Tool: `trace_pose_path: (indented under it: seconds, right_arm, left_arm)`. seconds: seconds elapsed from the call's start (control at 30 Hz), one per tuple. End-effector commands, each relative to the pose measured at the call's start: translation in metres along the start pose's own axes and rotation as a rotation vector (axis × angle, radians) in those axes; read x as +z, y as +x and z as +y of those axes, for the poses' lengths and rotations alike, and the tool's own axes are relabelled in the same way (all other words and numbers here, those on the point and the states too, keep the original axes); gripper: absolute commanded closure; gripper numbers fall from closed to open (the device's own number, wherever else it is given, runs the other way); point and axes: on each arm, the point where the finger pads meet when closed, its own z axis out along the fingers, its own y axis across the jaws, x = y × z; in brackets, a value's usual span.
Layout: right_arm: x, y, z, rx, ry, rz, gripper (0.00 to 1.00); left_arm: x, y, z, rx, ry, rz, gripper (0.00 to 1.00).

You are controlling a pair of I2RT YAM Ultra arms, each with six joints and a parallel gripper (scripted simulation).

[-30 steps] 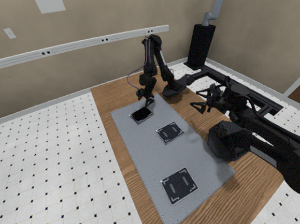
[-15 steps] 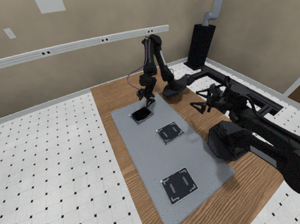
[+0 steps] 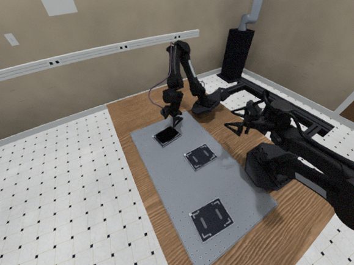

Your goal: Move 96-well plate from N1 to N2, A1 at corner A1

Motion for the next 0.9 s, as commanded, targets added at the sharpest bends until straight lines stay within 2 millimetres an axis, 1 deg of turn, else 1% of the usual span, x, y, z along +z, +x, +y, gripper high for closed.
trace_pose_path:
  seconds: [0.0,0.1,0.17,0.3,0.5,0.57,0.6,0.77,0.8,0.87]
  right_arm:
    - [0.005,0.001,0.004,-0.029,-0.026,0.129,0.00]
    - [0.014,-0.002,0.003,-0.043,-0.025,0.223,0.00]
    - [0.014,-0.002,0.003,-0.043,-0.025,0.223,0.00]
    - [0.026,-0.009,0.003,-0.054,-0.023,0.324,0.00]
    - [0.038,-0.018,0.003,-0.055,-0.020,0.387,0.00]
    - [0.039,-0.020,0.006,-0.057,-0.022,0.387,0.00]
    - [0.041,-0.025,0.007,-0.047,-0.023,0.374,0.00]
    - [0.040,-0.028,0.004,-0.046,-0.016,0.363,0.00]
    - [0.041,-0.020,0.005,-0.064,-0.022,0.385,0.00]
    - [0.047,-0.020,0.004,-0.060,-0.021,0.381,0.00]
  left_arm:
    - [-0.010,-0.018,0.005,-0.019,-0.010,0.034,0.00]
    - [-0.018,-0.028,0.010,-0.025,-0.013,0.050,0.00]
    - [-0.018,-0.028,0.010,-0.025,-0.013,0.050,0.00]
    - [-0.030,-0.043,0.017,-0.042,-0.013,0.053,0.00]
    - [-0.037,-0.061,0.021,-0.080,-0.005,0.026,0.00]
    - [-0.038,-0.062,0.021,-0.076,-0.004,0.022,0.00]
    - [-0.038,-0.063,0.021,-0.076,-0.003,0.022,0.00]
    - [-0.038,-0.063,0.021,-0.076,-0.003,0.022,0.00]
    - [-0.038,-0.063,0.021,-0.076,-0.003,0.022,0.00]
    - [-0.038,-0.063,0.021,-0.076,-0.003,0.022,0.00]
